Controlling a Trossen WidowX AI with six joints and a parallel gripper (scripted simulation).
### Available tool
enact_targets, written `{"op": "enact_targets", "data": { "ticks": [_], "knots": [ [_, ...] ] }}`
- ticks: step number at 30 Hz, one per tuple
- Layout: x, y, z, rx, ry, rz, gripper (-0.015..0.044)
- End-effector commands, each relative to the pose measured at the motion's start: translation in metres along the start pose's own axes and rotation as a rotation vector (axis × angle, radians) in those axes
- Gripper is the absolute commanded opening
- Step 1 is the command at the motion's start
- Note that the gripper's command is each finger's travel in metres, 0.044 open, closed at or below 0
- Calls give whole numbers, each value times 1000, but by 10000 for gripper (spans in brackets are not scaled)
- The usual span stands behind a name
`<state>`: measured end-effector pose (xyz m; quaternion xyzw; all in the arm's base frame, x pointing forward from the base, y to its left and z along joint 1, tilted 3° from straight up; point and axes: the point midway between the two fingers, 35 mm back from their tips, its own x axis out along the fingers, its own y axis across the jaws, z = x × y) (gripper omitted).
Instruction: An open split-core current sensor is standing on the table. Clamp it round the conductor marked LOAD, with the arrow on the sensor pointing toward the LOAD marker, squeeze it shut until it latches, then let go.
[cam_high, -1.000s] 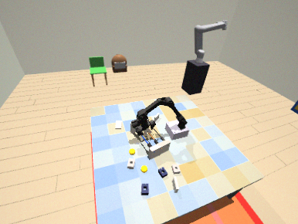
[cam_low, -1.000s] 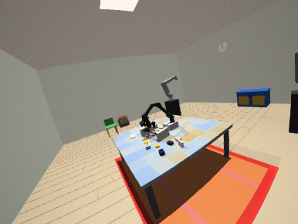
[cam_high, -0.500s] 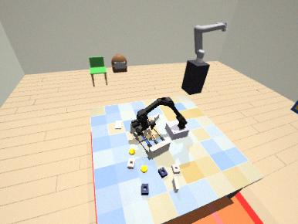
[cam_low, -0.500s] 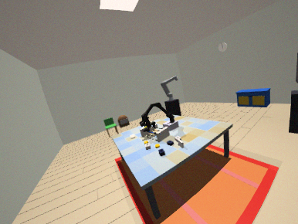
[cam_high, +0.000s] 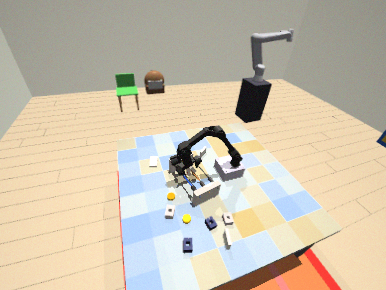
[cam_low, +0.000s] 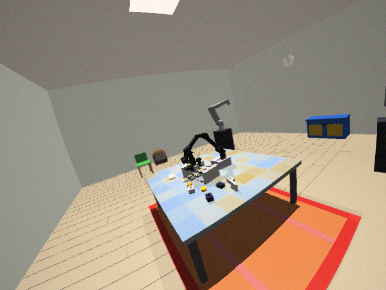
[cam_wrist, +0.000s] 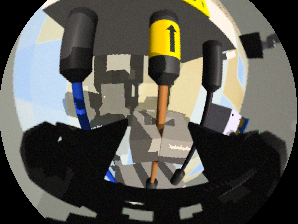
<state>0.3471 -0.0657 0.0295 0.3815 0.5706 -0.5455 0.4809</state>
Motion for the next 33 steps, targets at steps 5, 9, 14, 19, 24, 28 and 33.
{"op": "enact_targets", "data": {
  "ticks": [5,9,14,19,24,28,33],
  "knots": [
    [5,2,-1,-3,2,-3,440],
    [5,2,-1,-3,2,-3,440],
    [5,2,-1,-3,2,-3,440],
    [5,2,-1,-3,2,-3,440],
    [0,0,0,0,0,0,361],
    [0,0,0,0,0,0,313],
    [0,0,0,0,0,0,280]
  ]
}}
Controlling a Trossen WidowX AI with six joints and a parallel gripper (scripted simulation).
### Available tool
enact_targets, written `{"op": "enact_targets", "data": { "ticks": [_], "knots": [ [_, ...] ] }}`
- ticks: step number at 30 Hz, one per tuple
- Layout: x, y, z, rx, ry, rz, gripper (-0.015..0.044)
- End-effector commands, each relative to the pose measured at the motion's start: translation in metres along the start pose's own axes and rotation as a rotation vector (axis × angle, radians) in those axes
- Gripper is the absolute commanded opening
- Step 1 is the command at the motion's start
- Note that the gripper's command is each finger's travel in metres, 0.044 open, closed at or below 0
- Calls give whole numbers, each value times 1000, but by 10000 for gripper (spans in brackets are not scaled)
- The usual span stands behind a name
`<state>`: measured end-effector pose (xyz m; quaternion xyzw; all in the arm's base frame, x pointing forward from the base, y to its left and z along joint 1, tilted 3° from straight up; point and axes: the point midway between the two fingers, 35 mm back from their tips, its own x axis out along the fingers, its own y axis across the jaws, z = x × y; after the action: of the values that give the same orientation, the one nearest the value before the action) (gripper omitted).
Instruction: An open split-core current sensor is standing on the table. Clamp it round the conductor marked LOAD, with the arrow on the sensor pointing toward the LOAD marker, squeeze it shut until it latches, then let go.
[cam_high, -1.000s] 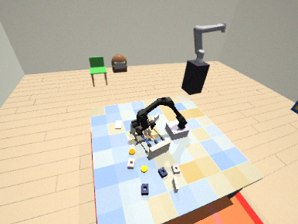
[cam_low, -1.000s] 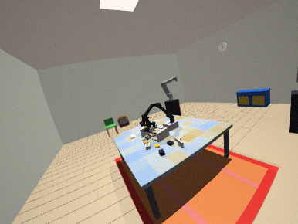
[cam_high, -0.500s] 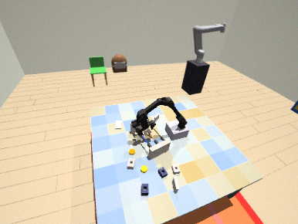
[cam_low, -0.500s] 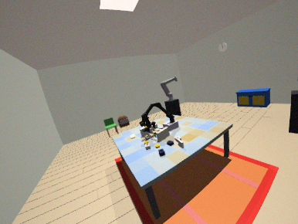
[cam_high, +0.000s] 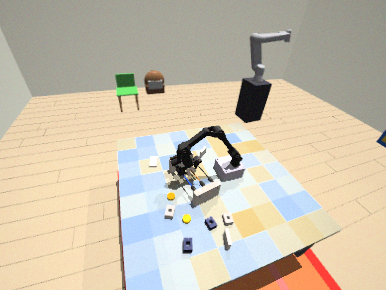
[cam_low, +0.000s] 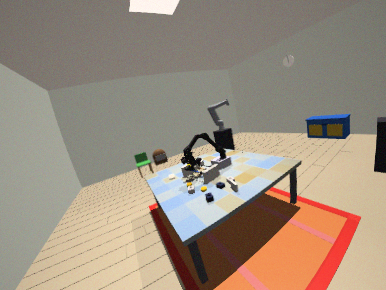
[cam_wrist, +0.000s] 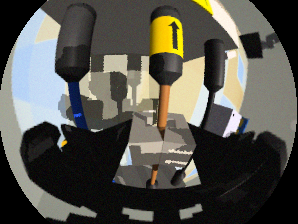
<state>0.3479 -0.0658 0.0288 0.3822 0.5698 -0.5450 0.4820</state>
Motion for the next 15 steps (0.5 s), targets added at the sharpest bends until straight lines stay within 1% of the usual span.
{"op": "enact_targets", "data": {
  "ticks": [1,11,15],
  "knots": [
    [0,-1,0,0,1,-3,273],
    [0,-1,0,0,1,-3,206],
    [0,-1,0,0,1,-3,101]
  ]
}}
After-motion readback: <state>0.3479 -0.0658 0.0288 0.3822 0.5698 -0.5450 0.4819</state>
